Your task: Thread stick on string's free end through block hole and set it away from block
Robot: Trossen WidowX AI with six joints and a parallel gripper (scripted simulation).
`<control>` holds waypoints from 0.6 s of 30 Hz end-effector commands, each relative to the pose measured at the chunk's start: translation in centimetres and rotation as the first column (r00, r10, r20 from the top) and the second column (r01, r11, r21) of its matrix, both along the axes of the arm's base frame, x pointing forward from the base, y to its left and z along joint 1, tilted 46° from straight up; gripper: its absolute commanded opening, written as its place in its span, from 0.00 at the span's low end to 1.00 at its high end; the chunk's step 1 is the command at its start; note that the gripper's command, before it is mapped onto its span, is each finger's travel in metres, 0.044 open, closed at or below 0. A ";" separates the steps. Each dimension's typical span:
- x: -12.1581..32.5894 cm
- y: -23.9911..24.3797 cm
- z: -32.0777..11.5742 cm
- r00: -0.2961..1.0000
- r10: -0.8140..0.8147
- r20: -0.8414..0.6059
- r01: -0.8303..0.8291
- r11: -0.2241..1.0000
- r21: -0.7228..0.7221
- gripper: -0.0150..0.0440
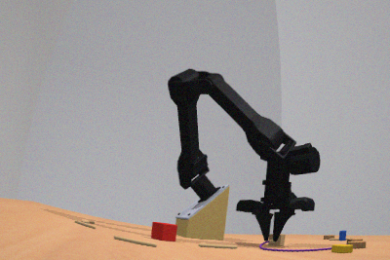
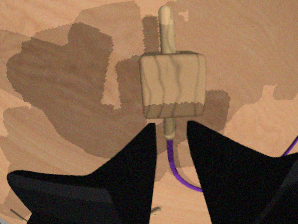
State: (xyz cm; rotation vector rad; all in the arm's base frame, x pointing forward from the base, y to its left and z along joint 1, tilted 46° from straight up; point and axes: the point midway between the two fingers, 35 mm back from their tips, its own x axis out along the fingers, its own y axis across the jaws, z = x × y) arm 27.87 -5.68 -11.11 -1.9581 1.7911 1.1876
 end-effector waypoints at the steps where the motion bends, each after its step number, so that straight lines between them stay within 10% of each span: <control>1: 0.1 0.2 0.2 1.000 0.001 0.001 -0.001 1.000 0.001 0.46; 18: 0.8 5.9 5.0 0.975 -0.144 0.169 0.146 0.989 0.001 0.46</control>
